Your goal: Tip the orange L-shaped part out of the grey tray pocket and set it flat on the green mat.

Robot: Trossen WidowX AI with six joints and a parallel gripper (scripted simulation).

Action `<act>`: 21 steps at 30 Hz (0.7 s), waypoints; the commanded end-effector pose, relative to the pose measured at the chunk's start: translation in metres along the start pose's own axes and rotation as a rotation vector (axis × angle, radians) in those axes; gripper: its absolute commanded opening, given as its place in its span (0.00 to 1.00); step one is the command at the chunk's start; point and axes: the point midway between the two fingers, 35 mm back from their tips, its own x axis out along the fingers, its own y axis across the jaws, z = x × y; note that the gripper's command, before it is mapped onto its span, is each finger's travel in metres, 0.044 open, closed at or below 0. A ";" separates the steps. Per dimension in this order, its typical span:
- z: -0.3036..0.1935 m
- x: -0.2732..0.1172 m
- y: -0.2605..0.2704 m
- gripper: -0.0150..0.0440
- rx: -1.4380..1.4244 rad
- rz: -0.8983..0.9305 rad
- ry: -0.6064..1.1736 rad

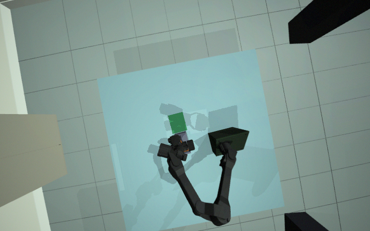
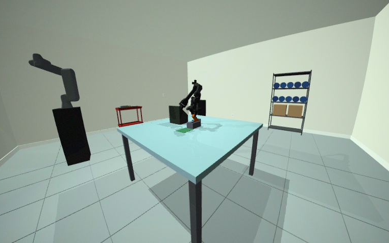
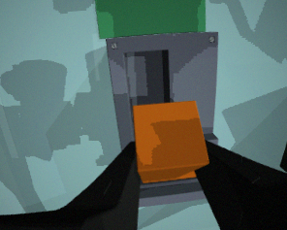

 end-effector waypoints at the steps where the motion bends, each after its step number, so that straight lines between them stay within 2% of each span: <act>1: -0.001 -0.008 0.002 0.25 -0.008 0.006 -0.001; 21: -0.001 -0.032 0.002 0.25 -0.008 0.006 -0.002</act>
